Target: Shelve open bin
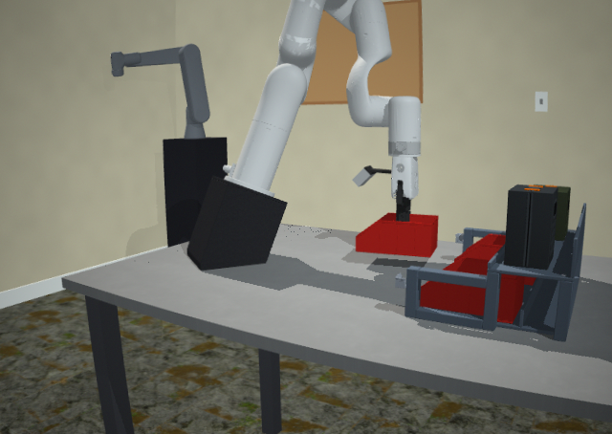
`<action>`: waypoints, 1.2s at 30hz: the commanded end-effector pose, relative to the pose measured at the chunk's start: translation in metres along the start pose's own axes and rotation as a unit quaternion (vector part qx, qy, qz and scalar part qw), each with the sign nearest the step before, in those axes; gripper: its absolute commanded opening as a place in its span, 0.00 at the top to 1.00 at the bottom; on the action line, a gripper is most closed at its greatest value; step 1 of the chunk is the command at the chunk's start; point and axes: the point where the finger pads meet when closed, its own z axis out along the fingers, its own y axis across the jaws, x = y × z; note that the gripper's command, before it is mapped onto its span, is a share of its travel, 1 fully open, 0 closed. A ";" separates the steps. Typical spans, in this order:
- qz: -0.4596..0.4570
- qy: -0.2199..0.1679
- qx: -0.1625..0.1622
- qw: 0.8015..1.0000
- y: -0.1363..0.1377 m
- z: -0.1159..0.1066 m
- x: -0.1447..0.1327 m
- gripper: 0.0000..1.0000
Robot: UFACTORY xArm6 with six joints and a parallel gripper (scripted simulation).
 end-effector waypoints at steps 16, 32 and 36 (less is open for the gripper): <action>0.085 -0.001 0.000 0.996 -0.014 0.000 0.001 1.00; 0.085 -0.001 0.000 0.996 -0.029 0.001 0.003 1.00; 0.085 -0.001 0.000 0.996 -0.029 0.001 0.003 1.00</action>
